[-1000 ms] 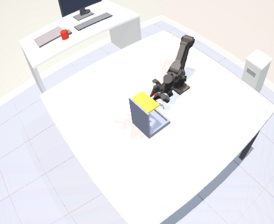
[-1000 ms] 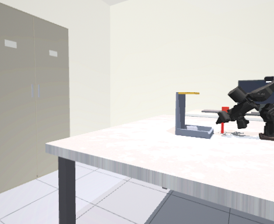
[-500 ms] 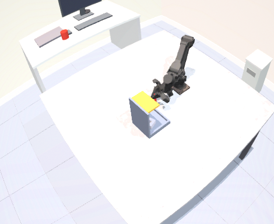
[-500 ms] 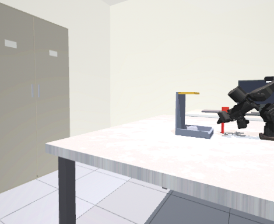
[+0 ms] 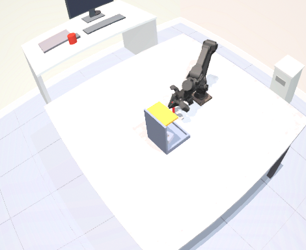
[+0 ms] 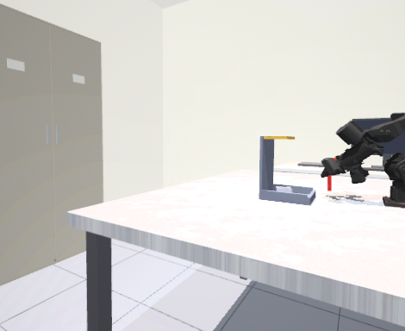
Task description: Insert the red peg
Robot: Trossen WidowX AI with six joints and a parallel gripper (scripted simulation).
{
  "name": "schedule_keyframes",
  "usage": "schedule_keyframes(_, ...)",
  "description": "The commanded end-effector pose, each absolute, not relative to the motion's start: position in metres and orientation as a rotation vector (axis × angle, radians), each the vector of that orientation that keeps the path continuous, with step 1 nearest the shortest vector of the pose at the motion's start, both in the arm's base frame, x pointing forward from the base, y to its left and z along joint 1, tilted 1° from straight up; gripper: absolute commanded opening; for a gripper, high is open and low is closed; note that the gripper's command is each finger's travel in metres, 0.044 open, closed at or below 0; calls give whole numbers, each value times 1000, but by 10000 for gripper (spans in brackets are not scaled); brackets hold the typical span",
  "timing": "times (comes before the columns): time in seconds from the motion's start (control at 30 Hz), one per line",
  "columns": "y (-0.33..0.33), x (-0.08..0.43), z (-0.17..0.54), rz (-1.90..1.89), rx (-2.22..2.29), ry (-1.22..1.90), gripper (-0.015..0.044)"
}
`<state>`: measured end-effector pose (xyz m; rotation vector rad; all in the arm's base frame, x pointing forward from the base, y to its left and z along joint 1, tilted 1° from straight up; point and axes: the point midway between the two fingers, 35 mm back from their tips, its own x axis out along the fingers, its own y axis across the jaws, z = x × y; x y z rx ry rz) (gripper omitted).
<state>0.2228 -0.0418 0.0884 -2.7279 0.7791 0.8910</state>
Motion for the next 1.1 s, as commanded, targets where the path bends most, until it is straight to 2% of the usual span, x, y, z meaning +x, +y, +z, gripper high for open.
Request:
schedule_keyframes(0.0,-41,224,102,867,-2730,771,0)
schedule_keyframes(1.07,-33,231,121,876,-2745,741,0)
